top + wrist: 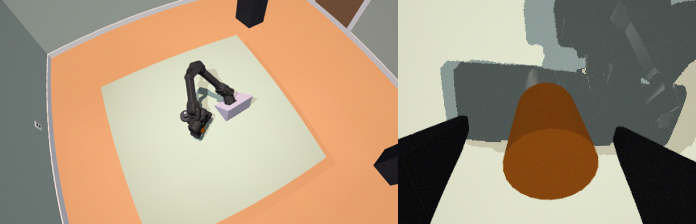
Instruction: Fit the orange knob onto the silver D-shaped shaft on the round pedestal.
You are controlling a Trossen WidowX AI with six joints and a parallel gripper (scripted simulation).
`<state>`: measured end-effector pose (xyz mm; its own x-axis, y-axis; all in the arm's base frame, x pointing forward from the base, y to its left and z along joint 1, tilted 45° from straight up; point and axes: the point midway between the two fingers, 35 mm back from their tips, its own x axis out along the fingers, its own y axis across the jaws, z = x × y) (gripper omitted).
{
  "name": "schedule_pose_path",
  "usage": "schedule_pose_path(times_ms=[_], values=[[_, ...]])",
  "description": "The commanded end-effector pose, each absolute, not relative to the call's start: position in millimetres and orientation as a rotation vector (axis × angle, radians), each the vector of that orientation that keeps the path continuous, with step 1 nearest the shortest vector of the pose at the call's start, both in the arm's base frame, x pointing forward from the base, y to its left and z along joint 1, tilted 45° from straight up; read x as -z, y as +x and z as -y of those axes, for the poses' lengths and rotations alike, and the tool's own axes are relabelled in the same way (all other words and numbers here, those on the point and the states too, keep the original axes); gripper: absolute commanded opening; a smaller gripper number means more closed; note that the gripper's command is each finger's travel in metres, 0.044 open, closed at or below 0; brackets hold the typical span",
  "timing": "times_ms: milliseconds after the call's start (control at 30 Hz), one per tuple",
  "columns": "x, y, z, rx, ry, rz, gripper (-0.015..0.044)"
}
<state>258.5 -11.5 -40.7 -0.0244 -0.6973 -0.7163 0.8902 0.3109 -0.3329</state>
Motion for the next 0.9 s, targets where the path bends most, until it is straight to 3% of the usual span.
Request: schedule_pose_path(times_ms=[0, 300, 633, 800, 867], values=[[44.6, 258.0, 16.1, 1.288, 0.245, -0.948, 0.044], [52.2, 256.4, 24.7, 1.289, 0.243, -0.947, 0.044], [52.2, 256.4, 24.7, 1.289, 0.243, -0.947, 0.0177], [52.2, 256.4, 24.7, 1.289, 0.243, -0.947, 0.0144], [51.8, 256.7, 24.1, 1.289, 0.243, -0.947, 0.0092]])
